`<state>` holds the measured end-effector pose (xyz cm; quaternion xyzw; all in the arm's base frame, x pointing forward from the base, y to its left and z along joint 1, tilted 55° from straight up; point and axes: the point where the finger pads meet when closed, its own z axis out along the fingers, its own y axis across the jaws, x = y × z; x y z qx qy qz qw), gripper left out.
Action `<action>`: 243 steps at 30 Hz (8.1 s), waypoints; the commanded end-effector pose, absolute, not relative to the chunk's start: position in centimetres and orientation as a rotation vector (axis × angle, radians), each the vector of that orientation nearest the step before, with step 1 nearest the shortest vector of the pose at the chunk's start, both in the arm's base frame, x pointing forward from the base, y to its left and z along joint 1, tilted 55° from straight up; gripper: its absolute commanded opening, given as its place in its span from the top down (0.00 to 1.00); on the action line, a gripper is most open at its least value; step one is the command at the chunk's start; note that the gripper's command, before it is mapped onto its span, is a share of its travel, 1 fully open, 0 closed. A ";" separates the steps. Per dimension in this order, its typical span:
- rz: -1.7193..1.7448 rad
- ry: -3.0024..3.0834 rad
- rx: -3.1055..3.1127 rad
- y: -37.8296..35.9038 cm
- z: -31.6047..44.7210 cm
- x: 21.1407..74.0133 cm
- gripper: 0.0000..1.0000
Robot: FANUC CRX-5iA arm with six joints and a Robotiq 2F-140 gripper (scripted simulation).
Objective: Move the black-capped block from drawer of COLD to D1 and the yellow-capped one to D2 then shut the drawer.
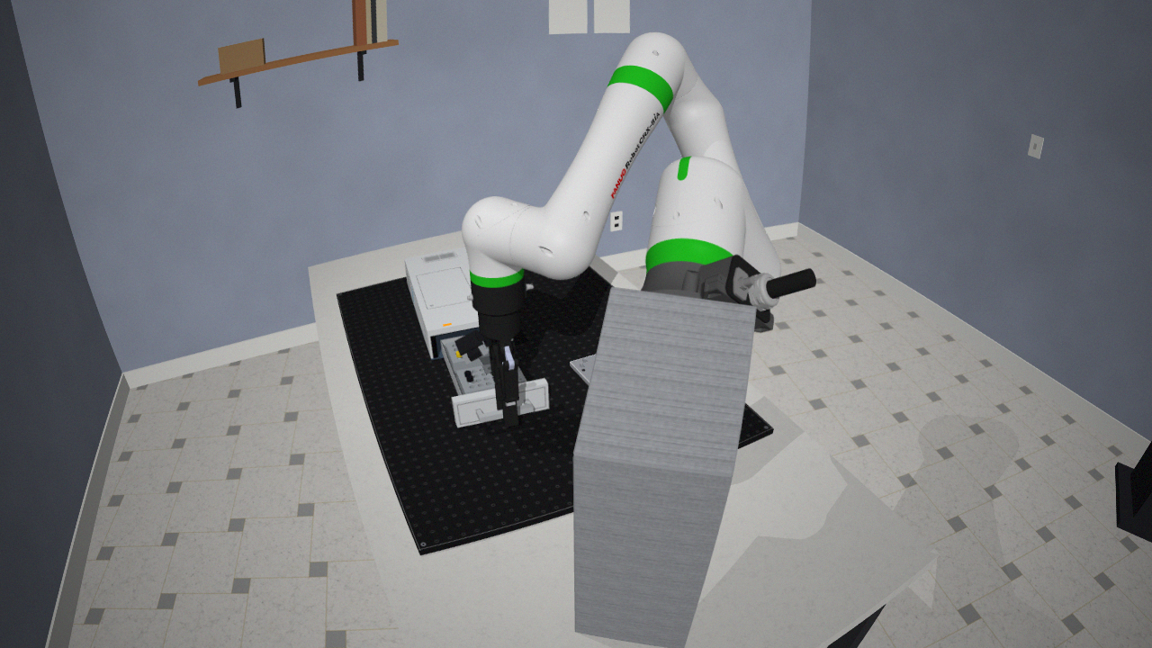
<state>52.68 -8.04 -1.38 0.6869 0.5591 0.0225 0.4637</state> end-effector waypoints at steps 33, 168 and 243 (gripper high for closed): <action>0.057 1.375 1.687 -8.0 -2.0 51.9 0.66; 0.057 1.375 1.687 -2.6 2.7 46.7 0.66; 0.057 1.374 1.687 -0.4 17.8 61.9 0.34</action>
